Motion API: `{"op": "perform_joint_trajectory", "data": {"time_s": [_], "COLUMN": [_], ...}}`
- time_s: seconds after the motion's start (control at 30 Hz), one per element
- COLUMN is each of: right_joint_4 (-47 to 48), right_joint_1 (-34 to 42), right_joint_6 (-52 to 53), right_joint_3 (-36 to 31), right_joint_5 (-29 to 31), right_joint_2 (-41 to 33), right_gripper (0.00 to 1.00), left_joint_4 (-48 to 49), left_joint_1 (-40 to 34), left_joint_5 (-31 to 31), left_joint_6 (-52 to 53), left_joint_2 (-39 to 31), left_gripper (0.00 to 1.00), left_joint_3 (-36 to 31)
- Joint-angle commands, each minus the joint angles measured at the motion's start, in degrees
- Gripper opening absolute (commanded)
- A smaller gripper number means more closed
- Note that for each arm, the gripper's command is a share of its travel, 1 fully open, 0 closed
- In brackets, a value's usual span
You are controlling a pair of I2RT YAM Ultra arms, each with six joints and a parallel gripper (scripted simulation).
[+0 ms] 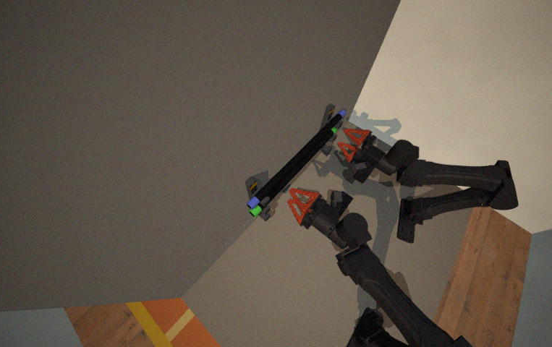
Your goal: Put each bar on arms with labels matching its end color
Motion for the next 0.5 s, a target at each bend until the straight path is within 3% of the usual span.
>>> {"op": "perform_joint_trajectory", "data": {"time_s": [0.0, 0.47], "right_joint_4": [0.7, 1.5], "right_joint_1": [-0.9, -1.4], "right_joint_6": [0.2, 0.3], "right_joint_3": [-0.8, -0.5], "right_joint_5": [-0.4, -1.0], "right_joint_2": [-0.6, 0.6], "right_gripper": [0.74, 0.70], "left_joint_4": [1.1, 1.6], "left_joint_1": [-0.2, 0.0], "left_joint_5": [-0.2, 0.1], "left_joint_6": [-0.3, -0.3], "left_joint_2": [0.1, 1.2], "left_gripper": [0.74, 0.70], "left_joint_3": [0.2, 0.8]}}
